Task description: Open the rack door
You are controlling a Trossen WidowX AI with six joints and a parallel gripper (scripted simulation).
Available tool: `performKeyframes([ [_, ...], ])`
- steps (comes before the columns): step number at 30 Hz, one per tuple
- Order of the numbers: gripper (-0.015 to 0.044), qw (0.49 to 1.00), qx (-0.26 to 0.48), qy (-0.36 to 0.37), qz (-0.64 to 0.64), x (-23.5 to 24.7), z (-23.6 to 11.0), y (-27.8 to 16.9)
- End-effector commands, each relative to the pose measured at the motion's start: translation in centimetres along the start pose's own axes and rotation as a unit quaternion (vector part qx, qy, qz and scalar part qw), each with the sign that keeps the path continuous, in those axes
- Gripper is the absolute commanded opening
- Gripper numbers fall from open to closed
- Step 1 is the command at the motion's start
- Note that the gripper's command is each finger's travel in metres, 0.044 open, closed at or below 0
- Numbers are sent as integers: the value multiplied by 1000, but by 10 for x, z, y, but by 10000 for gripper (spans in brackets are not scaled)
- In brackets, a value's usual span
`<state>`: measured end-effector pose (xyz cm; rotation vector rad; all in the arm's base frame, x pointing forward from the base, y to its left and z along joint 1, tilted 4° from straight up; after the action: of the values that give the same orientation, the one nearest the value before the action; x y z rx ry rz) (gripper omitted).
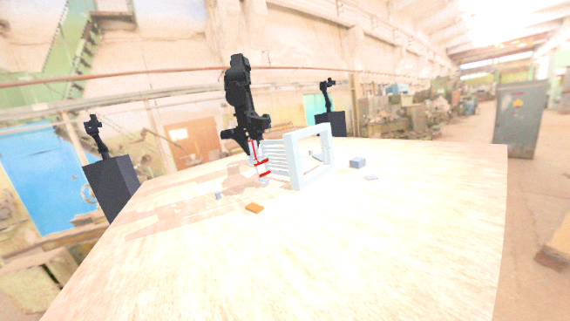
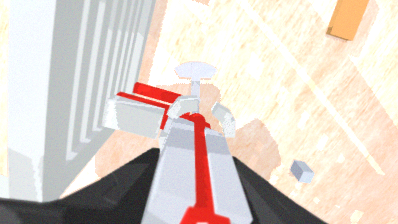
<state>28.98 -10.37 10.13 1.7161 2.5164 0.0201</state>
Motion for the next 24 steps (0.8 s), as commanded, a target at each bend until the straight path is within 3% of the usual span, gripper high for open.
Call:
performKeyframes([
  [1, 260, 1000, -2, 1, -3, 0, 0, 1],
  [3, 296, 1000, -2, 1, -3, 0, 0, 1],
  [24, 296, 1000, -2, 1, -3, -2, -33, 2],
])
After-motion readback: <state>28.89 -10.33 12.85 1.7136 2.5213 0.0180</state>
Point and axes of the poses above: the point midway between the two fingers, 35 mm back from their tips, its own z axis out along the fingers, its own x axis across the jaws, y = z × x, the point moved 3 cm from there along -z, back along the fingers, and after that the axes turned 8 degrees about z, right-handed, at the moved point
